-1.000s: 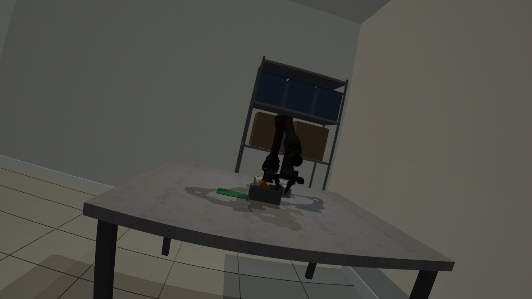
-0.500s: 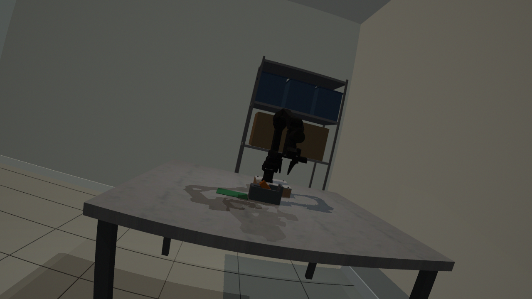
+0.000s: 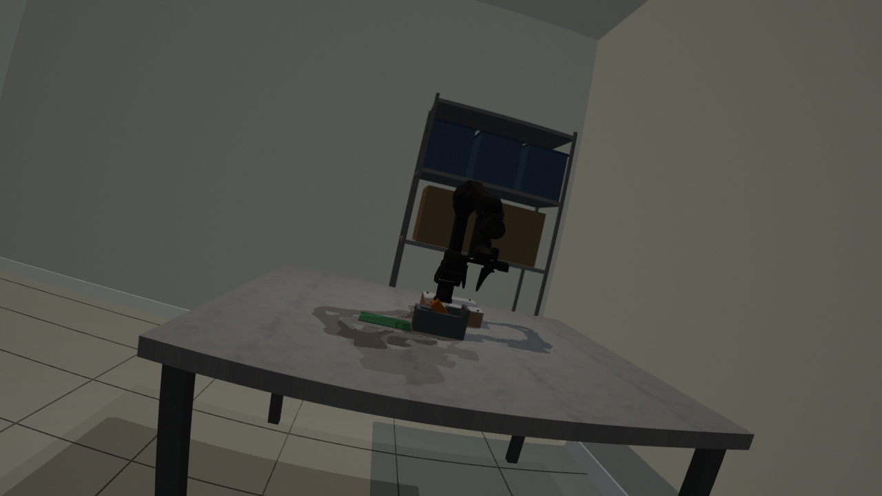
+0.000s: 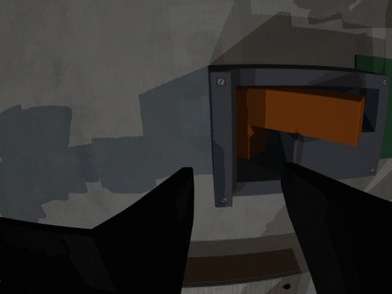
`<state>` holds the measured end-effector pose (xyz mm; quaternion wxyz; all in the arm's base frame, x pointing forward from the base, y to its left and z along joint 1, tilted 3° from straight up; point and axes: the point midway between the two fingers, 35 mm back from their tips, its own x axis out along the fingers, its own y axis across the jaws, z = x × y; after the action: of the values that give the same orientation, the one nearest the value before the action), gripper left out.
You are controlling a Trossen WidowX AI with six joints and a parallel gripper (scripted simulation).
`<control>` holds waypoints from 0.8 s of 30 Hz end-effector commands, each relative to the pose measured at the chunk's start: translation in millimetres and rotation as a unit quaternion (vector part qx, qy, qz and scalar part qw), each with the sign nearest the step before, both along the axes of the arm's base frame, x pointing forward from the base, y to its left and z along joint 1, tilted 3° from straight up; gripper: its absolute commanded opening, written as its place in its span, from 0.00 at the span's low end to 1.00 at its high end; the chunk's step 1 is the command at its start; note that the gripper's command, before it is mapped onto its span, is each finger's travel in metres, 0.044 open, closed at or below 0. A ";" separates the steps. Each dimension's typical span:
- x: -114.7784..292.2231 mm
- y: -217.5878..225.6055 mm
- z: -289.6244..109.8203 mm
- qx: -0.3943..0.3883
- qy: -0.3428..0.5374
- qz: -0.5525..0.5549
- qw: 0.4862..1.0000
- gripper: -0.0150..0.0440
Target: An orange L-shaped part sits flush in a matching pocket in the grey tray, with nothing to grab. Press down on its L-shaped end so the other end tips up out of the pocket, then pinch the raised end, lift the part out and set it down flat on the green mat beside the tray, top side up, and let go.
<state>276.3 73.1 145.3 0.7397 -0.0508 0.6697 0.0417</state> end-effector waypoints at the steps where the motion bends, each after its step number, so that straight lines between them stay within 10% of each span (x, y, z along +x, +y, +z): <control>1: 0.7 0.2 0.1 0.000 -0.001 0.000 1.000 0.56; 10: 2.1 -3.6 0.3 -0.004 -0.001 0.040 0.999 0.69; 24: 16.1 -58.0 3.2 -0.058 0.011 0.562 0.825 0.73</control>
<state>288.0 34.6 148.0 0.6623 -0.3344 0.6047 0.2896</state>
